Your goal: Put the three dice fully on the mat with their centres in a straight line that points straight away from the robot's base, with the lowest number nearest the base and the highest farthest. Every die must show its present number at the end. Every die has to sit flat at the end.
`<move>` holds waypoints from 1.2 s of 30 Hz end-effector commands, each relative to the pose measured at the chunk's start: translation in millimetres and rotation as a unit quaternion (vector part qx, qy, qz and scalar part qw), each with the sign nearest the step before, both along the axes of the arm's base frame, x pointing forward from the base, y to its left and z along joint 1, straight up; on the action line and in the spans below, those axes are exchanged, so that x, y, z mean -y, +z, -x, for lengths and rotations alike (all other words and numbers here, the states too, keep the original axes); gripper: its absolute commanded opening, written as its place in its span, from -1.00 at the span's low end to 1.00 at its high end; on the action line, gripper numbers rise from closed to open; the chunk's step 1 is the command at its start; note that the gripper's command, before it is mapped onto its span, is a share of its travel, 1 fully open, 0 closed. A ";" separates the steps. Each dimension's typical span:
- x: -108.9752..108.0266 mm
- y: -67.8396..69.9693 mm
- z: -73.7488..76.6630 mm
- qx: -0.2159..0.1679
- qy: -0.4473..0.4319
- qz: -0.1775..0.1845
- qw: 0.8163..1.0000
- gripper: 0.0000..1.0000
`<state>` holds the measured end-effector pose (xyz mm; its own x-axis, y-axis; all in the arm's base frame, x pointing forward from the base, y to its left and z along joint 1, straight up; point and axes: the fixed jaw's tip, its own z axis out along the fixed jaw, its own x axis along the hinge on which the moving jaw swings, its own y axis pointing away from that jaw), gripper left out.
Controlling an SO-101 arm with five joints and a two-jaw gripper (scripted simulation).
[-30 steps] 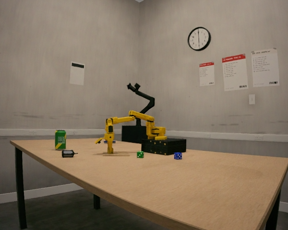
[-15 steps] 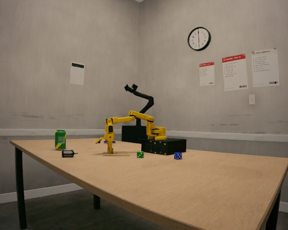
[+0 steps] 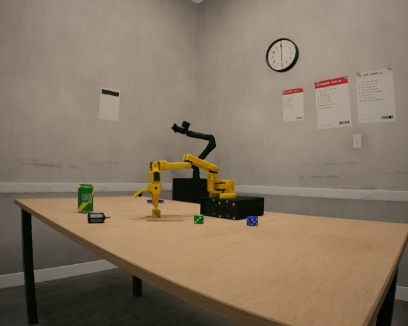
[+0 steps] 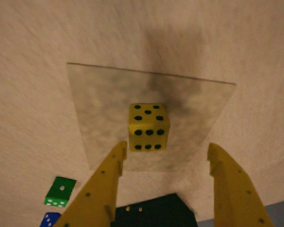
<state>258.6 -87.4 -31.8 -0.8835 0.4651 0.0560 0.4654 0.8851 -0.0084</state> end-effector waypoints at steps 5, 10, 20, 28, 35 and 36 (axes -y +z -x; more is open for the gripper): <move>2.5 29.2 -12.4 0.045 0.007 0.016 0.999 -0.29; 2.9 32.7 -13.6 0.050 0.007 0.018 0.999 -0.29; 2.9 32.8 -13.6 0.050 0.007 0.018 0.999 -0.29; 2.9 32.8 -13.6 0.050 0.007 0.018 0.999 -0.29; 3.6 37.3 -15.5 0.059 0.007 0.021 0.998 -0.29; 4.1 40.2 -16.7 0.064 0.007 0.023 0.998 -0.29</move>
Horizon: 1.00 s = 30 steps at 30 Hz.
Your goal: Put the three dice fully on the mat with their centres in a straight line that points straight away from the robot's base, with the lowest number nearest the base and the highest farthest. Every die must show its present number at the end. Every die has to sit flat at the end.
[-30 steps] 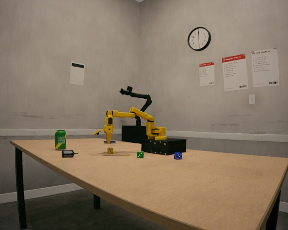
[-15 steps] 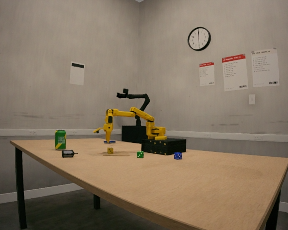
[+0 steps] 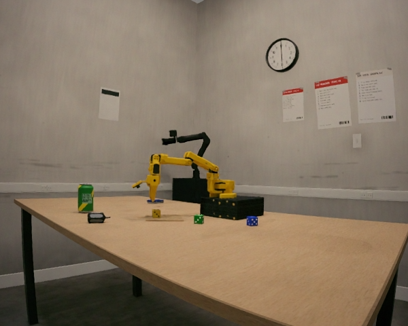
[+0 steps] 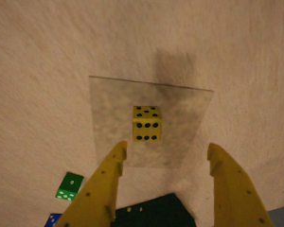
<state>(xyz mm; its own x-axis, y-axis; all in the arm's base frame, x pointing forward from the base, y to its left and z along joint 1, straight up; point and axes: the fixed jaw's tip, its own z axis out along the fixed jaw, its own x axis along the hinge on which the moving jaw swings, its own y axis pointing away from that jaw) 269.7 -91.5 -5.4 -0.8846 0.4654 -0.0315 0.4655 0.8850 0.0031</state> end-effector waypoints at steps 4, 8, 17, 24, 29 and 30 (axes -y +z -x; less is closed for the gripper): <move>2.6 33.8 -12.8 0.058 0.007 0.021 0.998 -0.29; 5.5 64.8 -20.8 0.111 0.007 0.041 0.993 -0.29; 7.7 120.6 -26.8 0.204 0.007 0.075 0.976 -0.30; 7.5 143.3 -26.2 0.240 0.007 0.088 0.967 -0.30; 7.4 143.6 -26.2 0.241 0.007 0.089 0.967 -0.30; 7.2 143.6 -26.2 0.241 0.007 0.088 0.967 -0.30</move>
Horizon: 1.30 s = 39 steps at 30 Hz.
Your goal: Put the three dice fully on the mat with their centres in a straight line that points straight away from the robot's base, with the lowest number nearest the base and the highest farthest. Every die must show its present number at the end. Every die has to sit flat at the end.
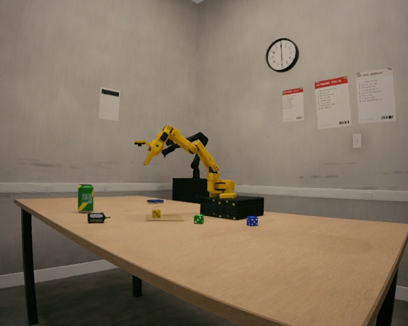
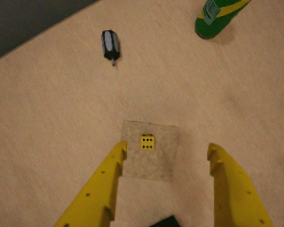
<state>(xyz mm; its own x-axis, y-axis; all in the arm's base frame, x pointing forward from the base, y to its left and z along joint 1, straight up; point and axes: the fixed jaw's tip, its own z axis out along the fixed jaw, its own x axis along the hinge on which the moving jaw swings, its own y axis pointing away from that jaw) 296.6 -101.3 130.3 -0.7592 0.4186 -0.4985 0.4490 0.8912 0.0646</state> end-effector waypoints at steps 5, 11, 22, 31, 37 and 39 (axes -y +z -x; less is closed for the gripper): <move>-10.5 5.7 1.2 0.000 0.021 0.003 1.000 -0.30; -41.9 -1.8 3.6 -0.034 0.083 0.000 0.996 -0.30; -121.8 -15.7 10.5 -0.042 0.250 0.022 0.967 -0.30; -186.6 -36.8 46.0 -0.045 0.400 0.043 0.914 -0.30; -208.5 -48.1 68.1 -0.045 0.462 0.053 0.884 -0.30; -213.4 -51.1 74.2 -0.045 0.477 0.055 0.876 -0.30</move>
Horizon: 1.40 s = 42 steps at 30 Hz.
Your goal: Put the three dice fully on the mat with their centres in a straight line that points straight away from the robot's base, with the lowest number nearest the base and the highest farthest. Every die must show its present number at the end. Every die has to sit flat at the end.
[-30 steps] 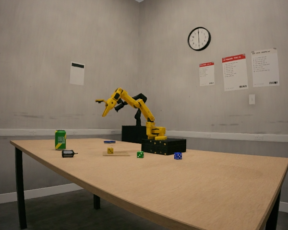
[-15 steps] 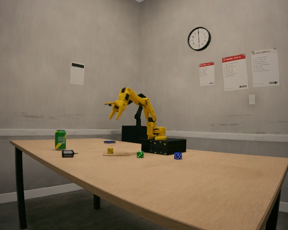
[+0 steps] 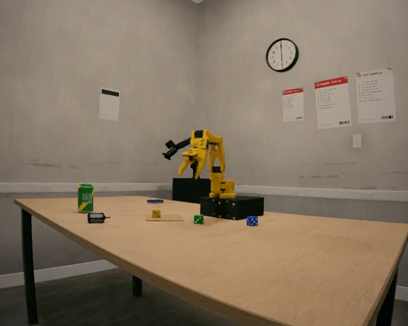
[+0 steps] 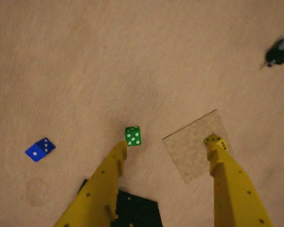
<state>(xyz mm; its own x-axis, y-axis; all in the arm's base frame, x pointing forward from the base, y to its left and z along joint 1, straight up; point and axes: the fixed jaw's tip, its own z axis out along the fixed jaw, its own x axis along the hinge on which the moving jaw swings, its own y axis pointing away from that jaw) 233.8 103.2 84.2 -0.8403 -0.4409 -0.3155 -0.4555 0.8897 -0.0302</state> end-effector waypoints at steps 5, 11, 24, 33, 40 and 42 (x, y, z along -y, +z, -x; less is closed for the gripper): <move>-14.2 -8.7 18.8 0.050 0.051 -0.019 0.997 -0.30; -14.5 -9.0 19.3 0.050 0.053 -0.019 0.997 -0.30; -7.9 -54.4 32.3 -0.050 0.053 0.025 0.997 -0.30; 1.9 -92.2 51.6 -0.140 0.053 0.065 0.987 -0.30; 6.8 -106.0 61.2 -0.176 0.052 0.081 0.980 -0.30; 6.9 -106.2 61.4 -0.177 0.052 0.082 0.979 -0.30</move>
